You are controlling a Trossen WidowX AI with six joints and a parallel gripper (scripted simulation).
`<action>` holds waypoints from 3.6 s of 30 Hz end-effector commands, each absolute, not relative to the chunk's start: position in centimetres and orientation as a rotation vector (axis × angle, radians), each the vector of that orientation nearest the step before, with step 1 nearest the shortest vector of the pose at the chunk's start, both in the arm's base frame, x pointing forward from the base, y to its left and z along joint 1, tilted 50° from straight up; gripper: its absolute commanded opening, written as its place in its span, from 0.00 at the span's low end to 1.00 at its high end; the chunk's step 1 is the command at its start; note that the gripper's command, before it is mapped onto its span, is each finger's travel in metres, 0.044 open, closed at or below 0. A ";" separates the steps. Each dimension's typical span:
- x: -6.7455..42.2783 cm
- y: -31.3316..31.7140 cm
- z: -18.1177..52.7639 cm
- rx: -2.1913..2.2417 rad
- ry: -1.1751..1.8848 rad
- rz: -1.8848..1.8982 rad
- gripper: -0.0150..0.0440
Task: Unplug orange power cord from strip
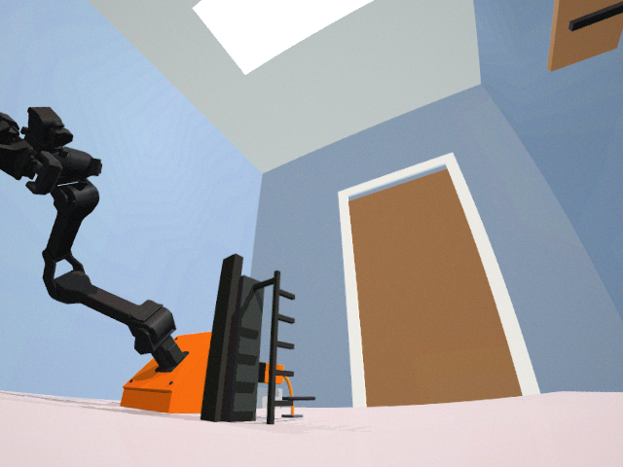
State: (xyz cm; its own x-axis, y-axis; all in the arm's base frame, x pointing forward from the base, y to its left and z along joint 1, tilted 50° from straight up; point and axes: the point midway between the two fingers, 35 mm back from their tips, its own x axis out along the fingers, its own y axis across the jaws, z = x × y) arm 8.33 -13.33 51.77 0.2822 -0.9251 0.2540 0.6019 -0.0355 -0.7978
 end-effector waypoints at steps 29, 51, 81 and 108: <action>41.2 7.8 22.9 -1.533 0.721 -0.017 0.53; 27.8 7.7 -4.1 -1.703 1.786 0.493 0.53; 27.1 5.2 -1.2 -1.705 1.789 0.492 0.53; 27.1 4.4 -1.8 -1.698 1.789 0.490 0.25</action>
